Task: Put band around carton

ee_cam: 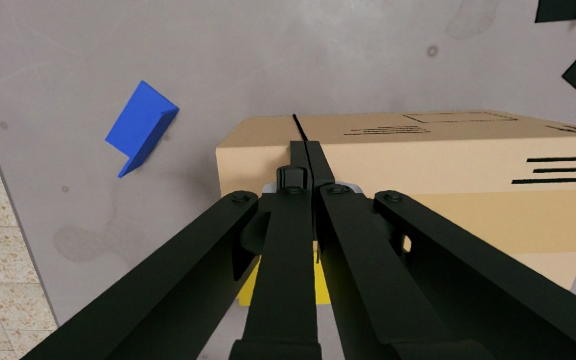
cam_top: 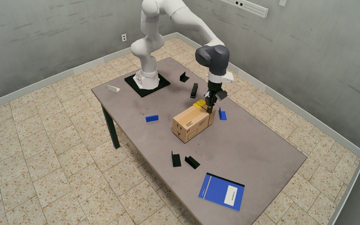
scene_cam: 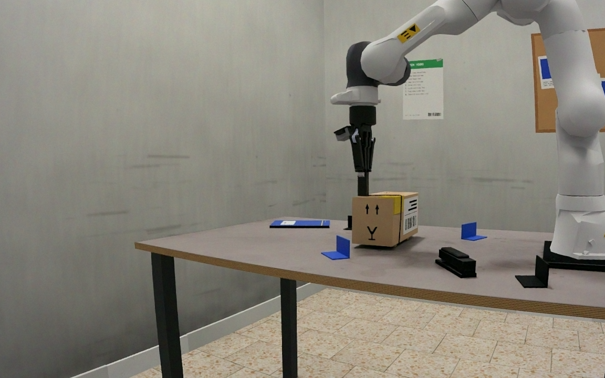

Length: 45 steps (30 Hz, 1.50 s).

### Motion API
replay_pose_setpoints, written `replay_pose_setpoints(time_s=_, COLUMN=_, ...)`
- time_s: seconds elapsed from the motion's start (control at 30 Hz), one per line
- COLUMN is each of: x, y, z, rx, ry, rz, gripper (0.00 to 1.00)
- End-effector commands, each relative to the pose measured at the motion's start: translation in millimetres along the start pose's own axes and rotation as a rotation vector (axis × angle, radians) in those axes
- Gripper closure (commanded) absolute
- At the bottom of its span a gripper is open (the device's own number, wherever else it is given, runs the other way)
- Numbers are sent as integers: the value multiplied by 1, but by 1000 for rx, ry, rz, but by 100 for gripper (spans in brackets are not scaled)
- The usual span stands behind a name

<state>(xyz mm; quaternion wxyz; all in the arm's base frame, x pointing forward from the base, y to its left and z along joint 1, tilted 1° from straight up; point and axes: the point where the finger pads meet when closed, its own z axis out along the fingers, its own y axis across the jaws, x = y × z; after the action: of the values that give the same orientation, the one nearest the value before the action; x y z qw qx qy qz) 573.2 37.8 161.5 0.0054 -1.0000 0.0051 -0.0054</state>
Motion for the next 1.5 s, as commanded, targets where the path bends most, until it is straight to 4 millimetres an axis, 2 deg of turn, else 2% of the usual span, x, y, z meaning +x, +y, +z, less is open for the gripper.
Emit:
replay_pose_setpoints(time_s=0.0, x=-1, y=-3, z=0, rx=0, ry=-2, rz=5, gripper=90)
replay_pose_setpoints(time_s=0.17, x=-1, y=-3, z=0, rx=0, ry=-2, rz=5, gripper=90)
replay_pose_setpoints(time_s=0.2, x=-1, y=-3, z=0, rx=0, ry=-2, rz=5, gripper=82)
replay_pose_setpoints(time_s=1.47, x=-1, y=-3, z=0, rx=0, ry=-2, rz=5, gripper=82)
